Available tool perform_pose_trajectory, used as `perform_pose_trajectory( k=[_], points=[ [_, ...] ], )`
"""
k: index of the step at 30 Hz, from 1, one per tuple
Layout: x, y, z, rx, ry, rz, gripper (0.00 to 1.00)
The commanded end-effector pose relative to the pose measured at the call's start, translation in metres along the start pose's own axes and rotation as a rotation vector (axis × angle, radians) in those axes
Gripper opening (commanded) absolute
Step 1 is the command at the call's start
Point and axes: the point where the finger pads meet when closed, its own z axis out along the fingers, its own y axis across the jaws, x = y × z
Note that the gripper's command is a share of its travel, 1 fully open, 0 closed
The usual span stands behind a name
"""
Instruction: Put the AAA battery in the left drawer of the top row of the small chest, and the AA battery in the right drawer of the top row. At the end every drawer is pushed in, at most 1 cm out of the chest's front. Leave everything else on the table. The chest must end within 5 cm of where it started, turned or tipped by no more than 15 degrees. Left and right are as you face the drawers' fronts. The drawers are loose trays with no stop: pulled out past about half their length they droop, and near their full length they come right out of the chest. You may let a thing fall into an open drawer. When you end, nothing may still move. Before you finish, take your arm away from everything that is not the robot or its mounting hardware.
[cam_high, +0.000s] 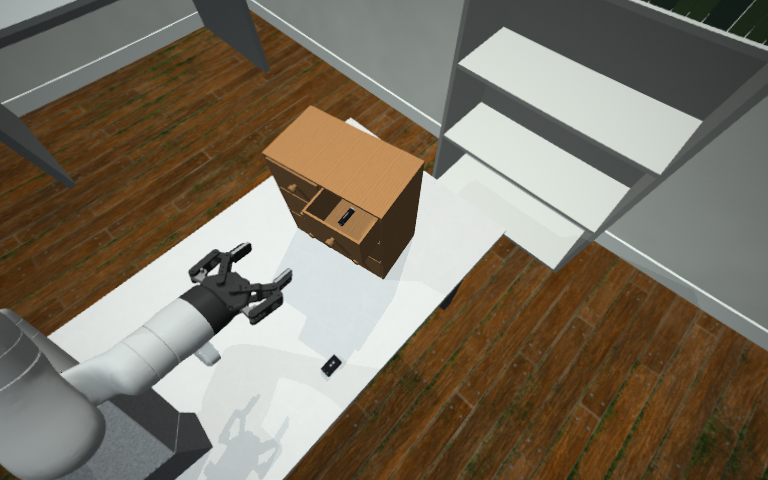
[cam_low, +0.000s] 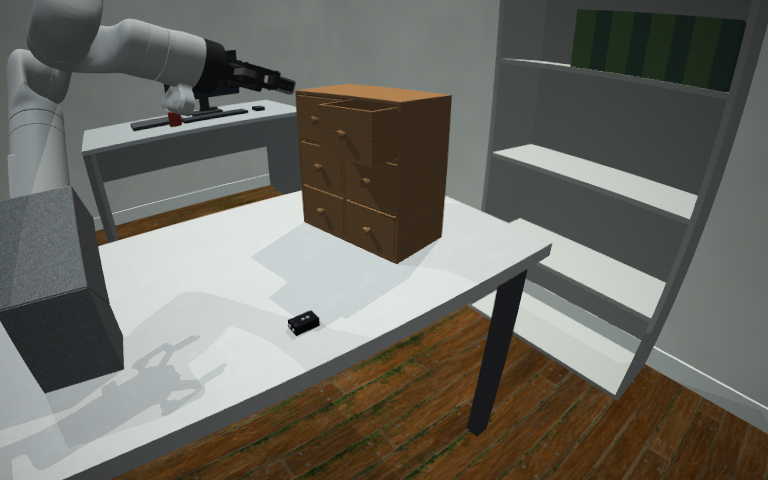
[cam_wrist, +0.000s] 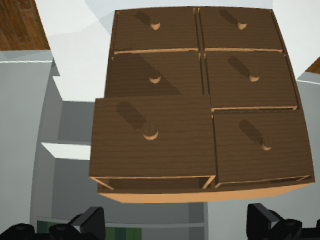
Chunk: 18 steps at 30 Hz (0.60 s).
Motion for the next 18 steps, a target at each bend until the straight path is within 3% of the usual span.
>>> perform_pose_trajectory(
  k=[1,18],
  points=[
    [-0.0006,-0.0005,-0.0007,0.002,-0.002,0.0,1.0],
    [-0.001,-0.0005,-0.0008,0.001,0.012,0.0,1.0]
  ],
)
